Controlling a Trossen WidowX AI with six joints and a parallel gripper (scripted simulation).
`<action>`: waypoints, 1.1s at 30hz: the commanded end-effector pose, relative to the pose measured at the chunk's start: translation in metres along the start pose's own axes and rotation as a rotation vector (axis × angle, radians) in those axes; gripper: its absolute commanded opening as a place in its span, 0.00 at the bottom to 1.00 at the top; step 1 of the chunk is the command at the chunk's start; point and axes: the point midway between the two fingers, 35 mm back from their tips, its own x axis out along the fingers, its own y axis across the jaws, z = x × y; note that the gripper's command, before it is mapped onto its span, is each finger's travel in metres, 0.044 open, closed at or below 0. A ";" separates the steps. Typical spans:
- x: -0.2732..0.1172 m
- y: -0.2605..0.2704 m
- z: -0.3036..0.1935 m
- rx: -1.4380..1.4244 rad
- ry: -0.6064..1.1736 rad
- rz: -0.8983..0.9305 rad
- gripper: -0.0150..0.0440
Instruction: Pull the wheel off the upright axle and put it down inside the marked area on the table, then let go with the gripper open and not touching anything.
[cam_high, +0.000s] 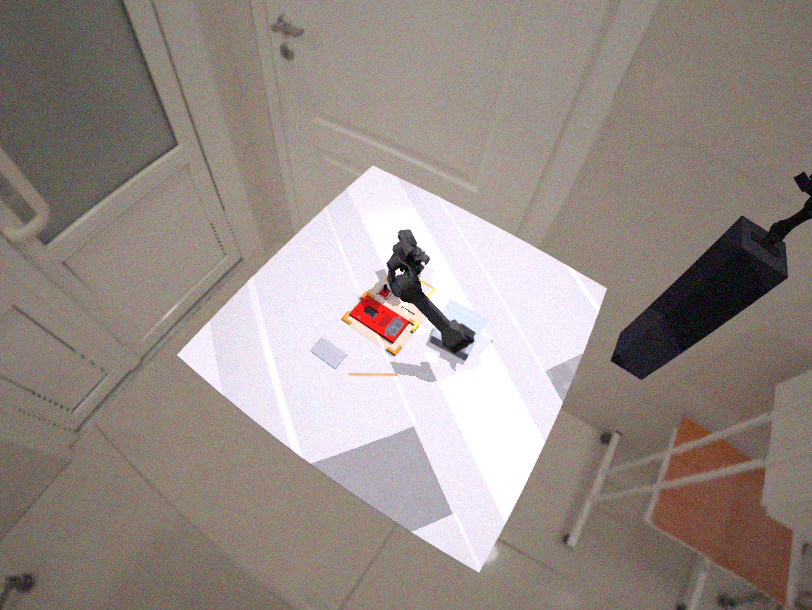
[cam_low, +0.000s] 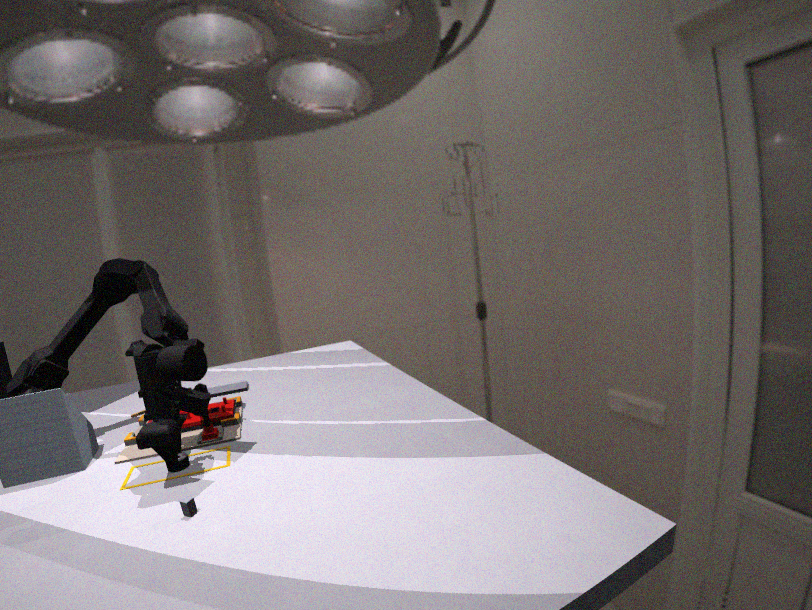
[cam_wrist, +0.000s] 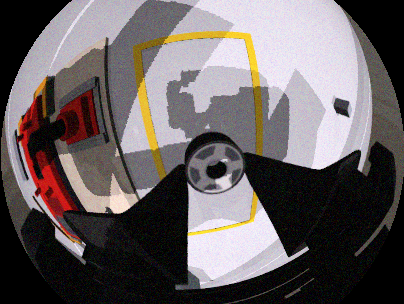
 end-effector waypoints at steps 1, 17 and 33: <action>0.000 0.000 0.000 -0.002 0.001 0.000 0.39; -0.060 -0.001 -0.001 0.006 -0.010 0.002 0.76; -0.106 0.035 -0.085 0.010 -0.006 0.001 1.00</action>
